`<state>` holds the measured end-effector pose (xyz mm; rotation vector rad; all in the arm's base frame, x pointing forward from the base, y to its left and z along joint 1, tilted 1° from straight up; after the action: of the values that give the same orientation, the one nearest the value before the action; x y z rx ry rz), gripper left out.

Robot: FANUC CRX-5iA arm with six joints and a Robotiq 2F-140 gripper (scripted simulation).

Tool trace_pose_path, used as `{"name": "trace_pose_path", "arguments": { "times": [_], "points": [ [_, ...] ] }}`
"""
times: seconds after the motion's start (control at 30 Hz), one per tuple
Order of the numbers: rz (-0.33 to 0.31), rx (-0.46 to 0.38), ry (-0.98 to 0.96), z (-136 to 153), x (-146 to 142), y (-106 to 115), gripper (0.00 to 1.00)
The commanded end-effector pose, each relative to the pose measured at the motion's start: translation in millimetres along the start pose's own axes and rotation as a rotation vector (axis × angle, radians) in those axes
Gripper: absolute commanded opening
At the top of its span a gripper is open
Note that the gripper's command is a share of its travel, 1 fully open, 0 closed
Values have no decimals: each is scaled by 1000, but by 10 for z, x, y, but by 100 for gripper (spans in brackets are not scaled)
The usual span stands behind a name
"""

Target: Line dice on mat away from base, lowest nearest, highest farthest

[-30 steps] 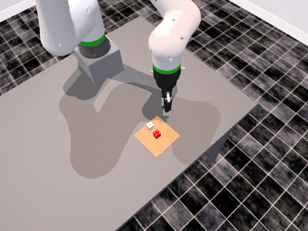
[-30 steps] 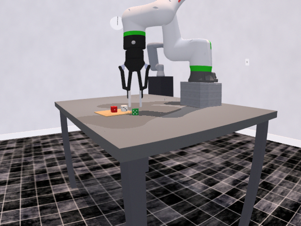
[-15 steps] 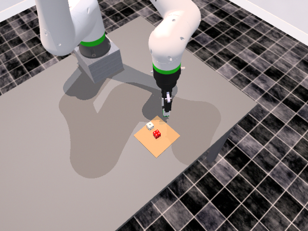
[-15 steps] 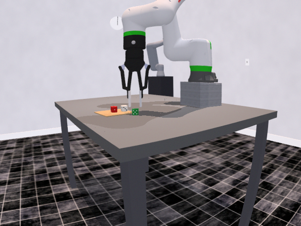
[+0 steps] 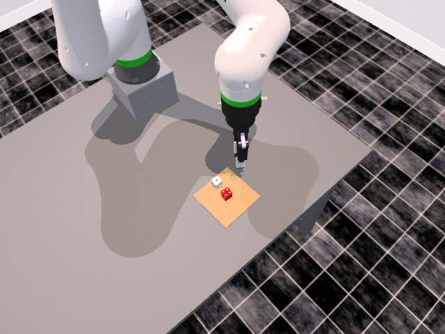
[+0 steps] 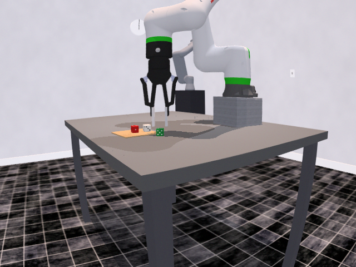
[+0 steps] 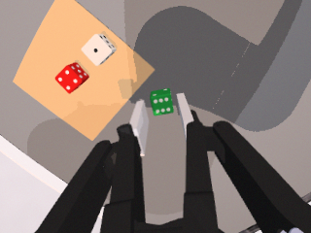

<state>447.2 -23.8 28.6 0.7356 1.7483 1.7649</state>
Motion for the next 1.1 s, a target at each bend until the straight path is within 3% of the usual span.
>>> {"name": "trace_pose_path", "arguments": {
  "times": [0.0,0.57,1.07],
  "points": [
    [0,0,0,1,-1,1,25],
    [0,0,0,1,-1,-83,25],
    [0,0,0,1,-1,-304,25]
  ]
}}
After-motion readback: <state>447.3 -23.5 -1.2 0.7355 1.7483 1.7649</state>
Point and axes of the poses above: the point where the finger pads meet when closed, its own y axis back along the fingers, its own x axis across the jaws, z = x × y, the point moved 9 cm from there along y, back along the fingers, and after that the axes turned 2 degrees about -y, right-handed, at the moved point
